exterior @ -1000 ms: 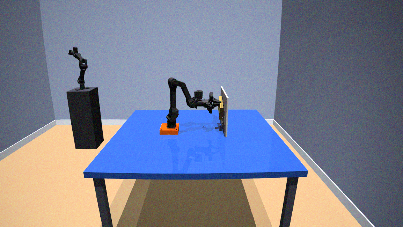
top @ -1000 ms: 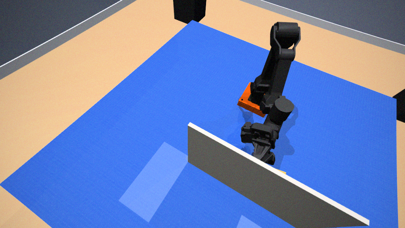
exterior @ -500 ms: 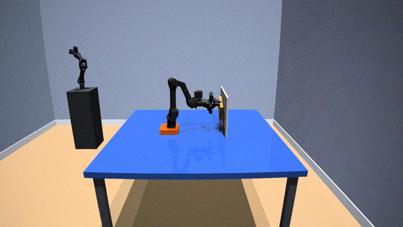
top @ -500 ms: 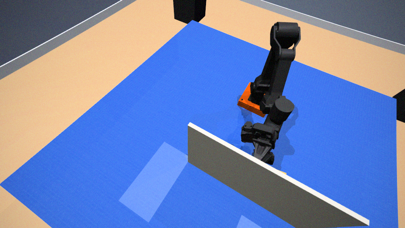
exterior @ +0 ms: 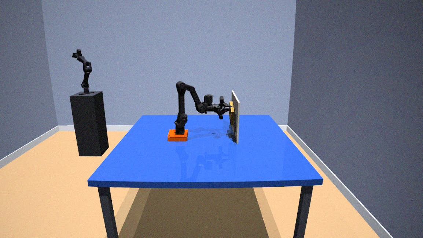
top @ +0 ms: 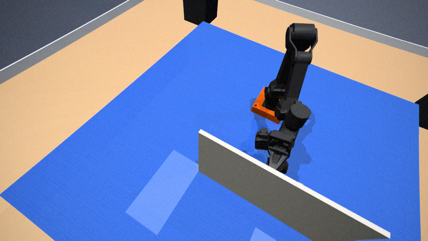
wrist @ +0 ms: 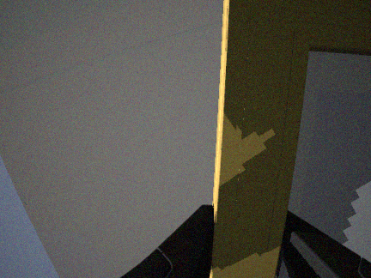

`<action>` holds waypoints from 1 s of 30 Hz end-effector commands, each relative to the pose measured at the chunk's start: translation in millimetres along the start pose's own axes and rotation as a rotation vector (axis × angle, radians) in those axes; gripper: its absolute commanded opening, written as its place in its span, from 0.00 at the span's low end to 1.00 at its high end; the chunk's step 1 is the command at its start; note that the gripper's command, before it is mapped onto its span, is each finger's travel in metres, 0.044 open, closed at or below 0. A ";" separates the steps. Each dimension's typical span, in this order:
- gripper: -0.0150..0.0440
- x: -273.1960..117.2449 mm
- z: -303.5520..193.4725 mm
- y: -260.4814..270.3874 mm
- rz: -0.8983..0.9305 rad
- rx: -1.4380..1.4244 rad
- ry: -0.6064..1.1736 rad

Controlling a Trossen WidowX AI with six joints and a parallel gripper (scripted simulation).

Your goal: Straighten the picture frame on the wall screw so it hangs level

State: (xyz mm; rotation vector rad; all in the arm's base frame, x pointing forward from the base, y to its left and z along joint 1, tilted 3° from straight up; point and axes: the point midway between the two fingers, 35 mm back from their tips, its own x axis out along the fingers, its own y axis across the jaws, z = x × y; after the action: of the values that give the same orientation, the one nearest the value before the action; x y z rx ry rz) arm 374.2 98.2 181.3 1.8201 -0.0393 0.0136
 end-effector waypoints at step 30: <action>0.25 0.1 -0.9 2.1 -0.002 -0.183 -0.001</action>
State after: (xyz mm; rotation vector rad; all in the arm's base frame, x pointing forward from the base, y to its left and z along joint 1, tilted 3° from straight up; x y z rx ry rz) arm 374.1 98.3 183.3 1.6632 -0.0397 0.0096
